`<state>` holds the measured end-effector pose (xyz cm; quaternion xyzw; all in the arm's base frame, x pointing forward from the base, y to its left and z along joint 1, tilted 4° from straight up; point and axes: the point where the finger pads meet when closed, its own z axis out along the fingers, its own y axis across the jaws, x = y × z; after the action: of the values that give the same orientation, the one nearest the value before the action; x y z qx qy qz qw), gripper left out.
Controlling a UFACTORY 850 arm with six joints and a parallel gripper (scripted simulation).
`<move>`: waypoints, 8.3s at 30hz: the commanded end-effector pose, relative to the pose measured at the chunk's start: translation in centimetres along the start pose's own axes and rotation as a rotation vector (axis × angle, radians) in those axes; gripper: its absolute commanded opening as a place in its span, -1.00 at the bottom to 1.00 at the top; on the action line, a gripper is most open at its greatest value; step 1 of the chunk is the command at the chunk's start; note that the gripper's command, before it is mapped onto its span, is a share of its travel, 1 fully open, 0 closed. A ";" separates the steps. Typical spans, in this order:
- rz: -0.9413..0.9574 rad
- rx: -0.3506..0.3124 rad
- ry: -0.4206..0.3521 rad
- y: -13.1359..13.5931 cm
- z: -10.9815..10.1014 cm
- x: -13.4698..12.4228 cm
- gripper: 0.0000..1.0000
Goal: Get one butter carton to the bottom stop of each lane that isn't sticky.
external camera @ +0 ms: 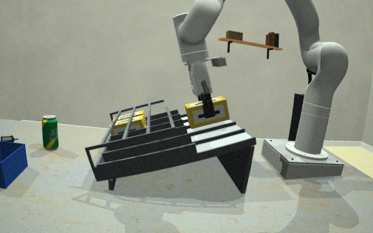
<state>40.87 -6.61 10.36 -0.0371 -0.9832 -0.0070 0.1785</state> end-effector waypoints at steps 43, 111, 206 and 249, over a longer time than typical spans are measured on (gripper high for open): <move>0.000 0.000 -0.002 0.0 0.7 0.0 -1.00; 0.000 0.000 -0.002 0.0 1.5 -0.1 -1.00; 0.000 0.000 -0.002 0.0 1.5 -0.1 0.62; 0.000 0.000 -0.002 0.0 1.5 -0.1 0.71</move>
<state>40.31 -6.54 8.88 -0.0371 -0.9832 -0.0070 0.1784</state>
